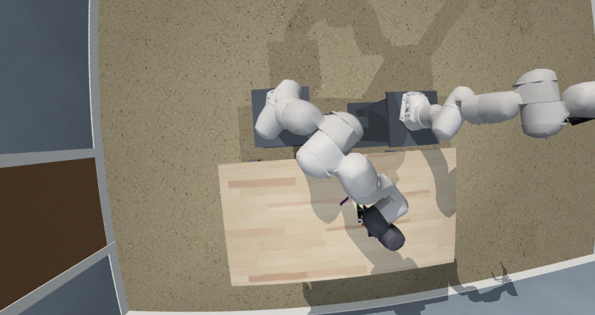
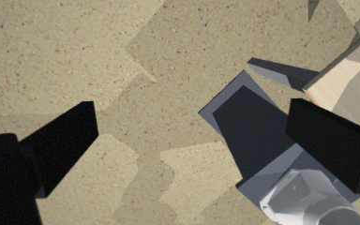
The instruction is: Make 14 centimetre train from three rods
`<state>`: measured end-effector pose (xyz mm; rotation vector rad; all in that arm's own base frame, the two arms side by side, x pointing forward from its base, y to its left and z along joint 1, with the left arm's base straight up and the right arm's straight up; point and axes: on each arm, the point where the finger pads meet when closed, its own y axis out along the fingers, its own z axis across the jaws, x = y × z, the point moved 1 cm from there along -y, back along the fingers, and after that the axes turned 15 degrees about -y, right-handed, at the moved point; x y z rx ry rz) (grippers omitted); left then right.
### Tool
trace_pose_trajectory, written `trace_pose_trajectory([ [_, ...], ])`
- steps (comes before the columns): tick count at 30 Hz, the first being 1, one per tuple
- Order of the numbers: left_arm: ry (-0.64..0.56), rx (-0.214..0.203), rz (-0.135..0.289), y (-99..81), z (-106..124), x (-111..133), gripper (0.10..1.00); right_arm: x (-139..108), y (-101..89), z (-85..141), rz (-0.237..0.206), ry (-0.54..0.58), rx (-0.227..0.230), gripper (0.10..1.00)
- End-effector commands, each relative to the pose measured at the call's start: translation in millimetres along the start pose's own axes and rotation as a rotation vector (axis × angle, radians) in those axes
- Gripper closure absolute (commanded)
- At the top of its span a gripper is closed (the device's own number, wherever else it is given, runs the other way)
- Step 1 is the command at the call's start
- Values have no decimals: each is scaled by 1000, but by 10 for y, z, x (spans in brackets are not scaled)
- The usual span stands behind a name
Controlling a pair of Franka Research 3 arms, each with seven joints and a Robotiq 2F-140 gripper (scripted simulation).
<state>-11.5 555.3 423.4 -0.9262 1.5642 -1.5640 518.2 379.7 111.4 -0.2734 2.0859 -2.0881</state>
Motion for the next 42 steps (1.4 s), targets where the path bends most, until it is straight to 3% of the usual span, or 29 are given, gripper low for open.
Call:
trace_pose_trajectory([
  [1,3,-2,-4,4,-9,16,98,-16,-14,3,5,-9,0,867],
  [14,3,-2,-4,4,-9,16,98,-17,42,3,5,-9,0,867],
  [42,3,-2,-4,4,-9,16,98,-24,390,5,5,-9,0,867],
])
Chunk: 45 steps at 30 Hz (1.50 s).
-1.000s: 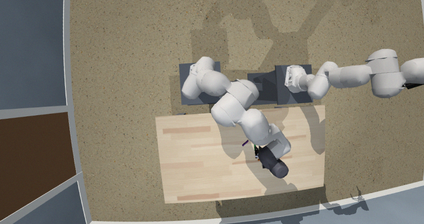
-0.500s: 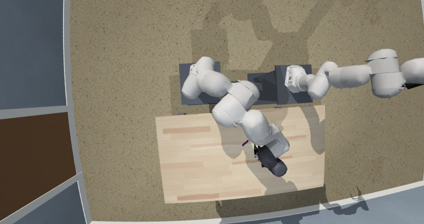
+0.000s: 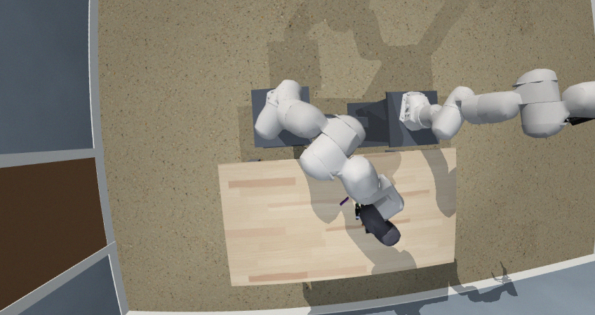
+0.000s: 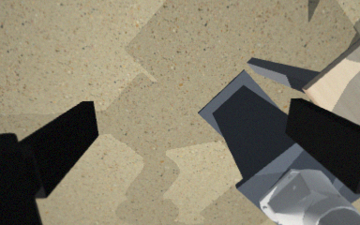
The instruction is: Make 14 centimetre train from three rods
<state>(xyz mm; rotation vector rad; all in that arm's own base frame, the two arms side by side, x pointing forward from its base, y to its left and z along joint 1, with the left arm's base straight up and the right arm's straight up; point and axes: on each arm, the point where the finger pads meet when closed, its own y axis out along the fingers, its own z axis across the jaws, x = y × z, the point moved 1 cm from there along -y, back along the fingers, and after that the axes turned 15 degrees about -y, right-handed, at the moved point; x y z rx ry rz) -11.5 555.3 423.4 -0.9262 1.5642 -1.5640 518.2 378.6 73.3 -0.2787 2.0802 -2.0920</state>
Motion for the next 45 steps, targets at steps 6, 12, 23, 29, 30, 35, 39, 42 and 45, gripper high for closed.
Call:
trace_pose_trajectory([
  [6,3,-2,-4,4,-9,16,98,-27,75,-6,7,-6,-5,867],
  [12,3,-2,-4,4,-9,16,98,-28,113,-6,7,-6,-5,867],
  [23,3,-2,-4,4,-9,16,98,-28,126,-6,7,-6,-5,867],
  [29,3,-2,-4,4,-9,16,98,-28,126,-6,7,-6,-5,867],
  [30,3,-2,-4,4,-9,16,98,-28,126,-6,7,-6,-5,867],
  [35,3,-2,-4,4,-9,16,98,-28,126,-6,7,-6,-5,867],
  [39,3,-2,-4,4,-9,16,98,-28,126,-6,7,-6,-5,867],
  [42,3,-2,-4,4,-9,16,98,-28,126,-6,7,-6,-5,867],
  [45,3,-2,-4,4,-9,16,98,-28,126,-6,7,-6,-5,867],
])
